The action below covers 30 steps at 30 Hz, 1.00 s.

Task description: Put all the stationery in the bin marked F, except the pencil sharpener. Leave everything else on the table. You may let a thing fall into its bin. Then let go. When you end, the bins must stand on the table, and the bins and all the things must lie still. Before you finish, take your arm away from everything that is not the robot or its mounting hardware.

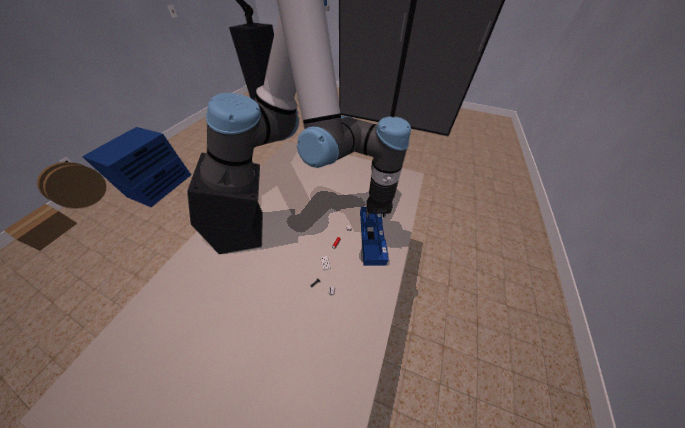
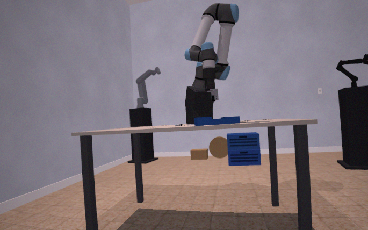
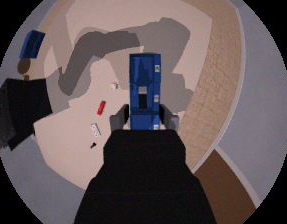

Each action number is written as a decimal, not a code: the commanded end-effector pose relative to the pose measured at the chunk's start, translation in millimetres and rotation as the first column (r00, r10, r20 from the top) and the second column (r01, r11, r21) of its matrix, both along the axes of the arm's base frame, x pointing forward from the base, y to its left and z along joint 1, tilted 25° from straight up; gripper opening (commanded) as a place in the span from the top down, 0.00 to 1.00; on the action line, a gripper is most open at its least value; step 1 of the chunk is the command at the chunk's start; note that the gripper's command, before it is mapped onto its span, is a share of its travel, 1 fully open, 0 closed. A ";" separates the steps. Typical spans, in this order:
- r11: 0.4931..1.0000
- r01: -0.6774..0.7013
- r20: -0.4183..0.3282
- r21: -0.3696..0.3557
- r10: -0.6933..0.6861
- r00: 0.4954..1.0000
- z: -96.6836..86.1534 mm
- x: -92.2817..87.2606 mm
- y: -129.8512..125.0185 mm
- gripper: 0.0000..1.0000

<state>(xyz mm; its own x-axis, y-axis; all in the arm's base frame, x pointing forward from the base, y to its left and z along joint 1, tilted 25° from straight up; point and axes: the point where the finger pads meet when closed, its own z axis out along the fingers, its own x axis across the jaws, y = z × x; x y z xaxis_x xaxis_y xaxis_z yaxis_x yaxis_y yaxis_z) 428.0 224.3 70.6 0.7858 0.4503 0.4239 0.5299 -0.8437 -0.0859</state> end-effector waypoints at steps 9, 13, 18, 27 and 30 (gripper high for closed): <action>1.000 -0.003 -0.008 0.000 0.003 1.000 49.0 -17.2 -16.7 0.00; 1.000 -0.003 -0.008 0.000 0.003 1.000 57.6 -20.1 -19.5 0.00; 1.000 -0.003 -0.008 0.000 0.003 1.000 57.5 -20.1 -19.4 0.00; 1.000 -0.004 -0.013 0.000 0.004 1.000 55.3 -21.8 -18.6 0.00; 1.000 -0.004 -0.013 0.000 0.004 1.000 55.3 -21.8 -18.6 0.00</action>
<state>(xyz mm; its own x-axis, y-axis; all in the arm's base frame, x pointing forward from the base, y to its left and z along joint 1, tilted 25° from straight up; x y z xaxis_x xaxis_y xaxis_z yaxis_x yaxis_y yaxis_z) 405.9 205.7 124.8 0.7902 0.4536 0.4122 0.5318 -0.8417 -0.0933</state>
